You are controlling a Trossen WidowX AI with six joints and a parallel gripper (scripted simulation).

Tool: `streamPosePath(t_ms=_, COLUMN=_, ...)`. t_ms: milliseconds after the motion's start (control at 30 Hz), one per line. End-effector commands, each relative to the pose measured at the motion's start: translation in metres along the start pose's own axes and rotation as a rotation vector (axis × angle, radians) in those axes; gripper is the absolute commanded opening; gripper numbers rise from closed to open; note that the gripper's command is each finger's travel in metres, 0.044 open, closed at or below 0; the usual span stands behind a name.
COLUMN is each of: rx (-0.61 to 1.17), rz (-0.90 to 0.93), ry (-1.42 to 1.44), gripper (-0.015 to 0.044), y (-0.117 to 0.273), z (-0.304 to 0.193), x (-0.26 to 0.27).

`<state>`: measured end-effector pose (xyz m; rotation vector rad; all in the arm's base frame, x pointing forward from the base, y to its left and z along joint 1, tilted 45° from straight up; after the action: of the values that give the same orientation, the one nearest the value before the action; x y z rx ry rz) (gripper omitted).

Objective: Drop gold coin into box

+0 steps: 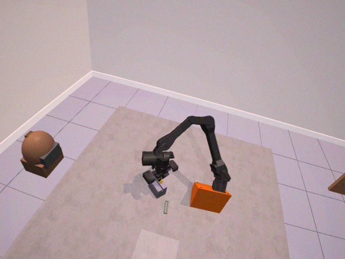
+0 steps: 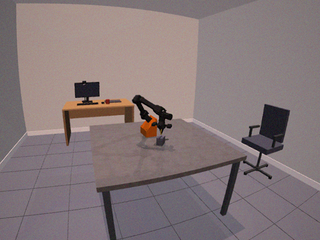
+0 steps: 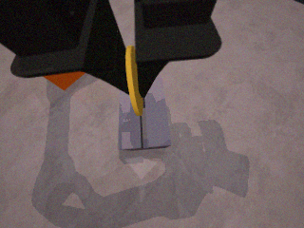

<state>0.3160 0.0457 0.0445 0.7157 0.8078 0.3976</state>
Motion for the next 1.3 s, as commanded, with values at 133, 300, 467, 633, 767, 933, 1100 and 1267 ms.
streamPosePath(t_ms=133, rx=0.001, rz=0.000, ry=0.001, gripper=0.0000, y=0.000, z=0.003, x=-0.001)
streamPosePath(t_ms=300, rx=0.001, rz=0.000, ry=0.008, gripper=0.0000, y=0.000, z=0.006, x=-0.002)
streamPosePath(t_ms=467, rx=0.002, rz=0.001, ry=0.000, gripper=0.0000, y=0.000, z=0.004, x=-0.001)
streamPosePath(t_ms=633, rx=0.002, rz=0.001, ry=0.000, gripper=0.0000, y=0.000, z=0.004, x=-0.001)
streamPosePath(t_ms=767, rx=0.002, rz=0.001, ry=0.001, gripper=0.0000, y=-0.002, z=0.004, x=-0.002)
streamPosePath(t_ms=933, rx=0.002, rz=0.001, ry=0.008, gripper=0.0000, y=-0.006, z=0.005, x=-0.002)
streamPosePath(t_ms=1100, rx=0.002, rz=0.001, ry=0.011, gripper=0.0000, y=-0.009, z=0.005, x=-0.003)
streamPosePath(t_ms=1267, rx=0.002, rz=0.001, ry=0.010, gripper=0.0000, y=-0.012, z=0.005, x=-0.003)
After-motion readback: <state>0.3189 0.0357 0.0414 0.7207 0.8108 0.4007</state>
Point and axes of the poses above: the point midway between the two fingers, 35 mm back from their tips, its own y axis back along the fingers, its own x axis across the jaws, z = x × y, the point moved 6 cm from there along y, back along the fingers, and after that the axes turned 3 degrees about y, right-handed, at the moved point
